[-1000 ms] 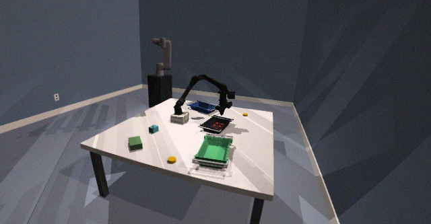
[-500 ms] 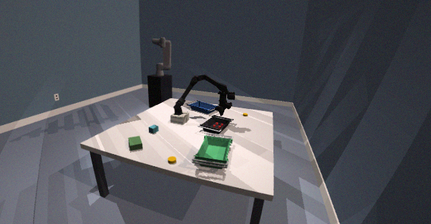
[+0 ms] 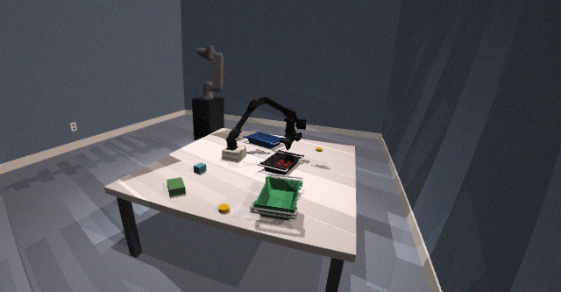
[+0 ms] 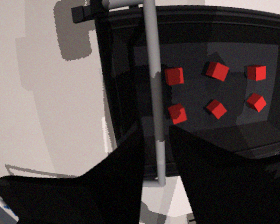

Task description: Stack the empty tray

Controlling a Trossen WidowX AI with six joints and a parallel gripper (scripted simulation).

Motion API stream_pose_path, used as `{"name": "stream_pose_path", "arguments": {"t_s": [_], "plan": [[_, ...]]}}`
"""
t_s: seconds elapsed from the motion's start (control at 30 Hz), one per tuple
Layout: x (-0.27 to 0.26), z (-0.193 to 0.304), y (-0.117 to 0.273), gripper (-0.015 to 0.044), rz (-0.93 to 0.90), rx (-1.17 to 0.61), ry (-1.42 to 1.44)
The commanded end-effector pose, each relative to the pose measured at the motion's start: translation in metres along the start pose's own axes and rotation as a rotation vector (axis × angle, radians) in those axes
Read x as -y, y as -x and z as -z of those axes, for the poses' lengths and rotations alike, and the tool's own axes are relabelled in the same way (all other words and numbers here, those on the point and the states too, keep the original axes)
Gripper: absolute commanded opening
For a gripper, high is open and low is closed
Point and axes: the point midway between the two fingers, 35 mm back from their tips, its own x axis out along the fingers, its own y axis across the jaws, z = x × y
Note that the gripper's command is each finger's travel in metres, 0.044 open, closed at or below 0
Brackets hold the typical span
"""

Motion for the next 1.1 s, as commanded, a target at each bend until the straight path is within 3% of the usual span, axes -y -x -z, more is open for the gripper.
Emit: {"name": "stream_pose_path", "arguments": {"t_s": [0.0,0.13,0.17,0.33,0.73,1.07], "plan": [[-0.001,-0.003,0.033,0.0088,-0.007,0.016,0.000],[0.001,0.002,0.082,0.0088,-0.006,0.015,0.000],[0.002,-0.001,0.044,0.0088,0.001,-0.005,-0.003],[0.045,-0.013,0.038,0.0088,-0.023,0.005,-0.063],[0.251,-0.005,0.004,0.0088,0.006,0.019,-0.003],[0.261,-0.003,-0.004,0.0088,0.010,0.018,0.002]]}}
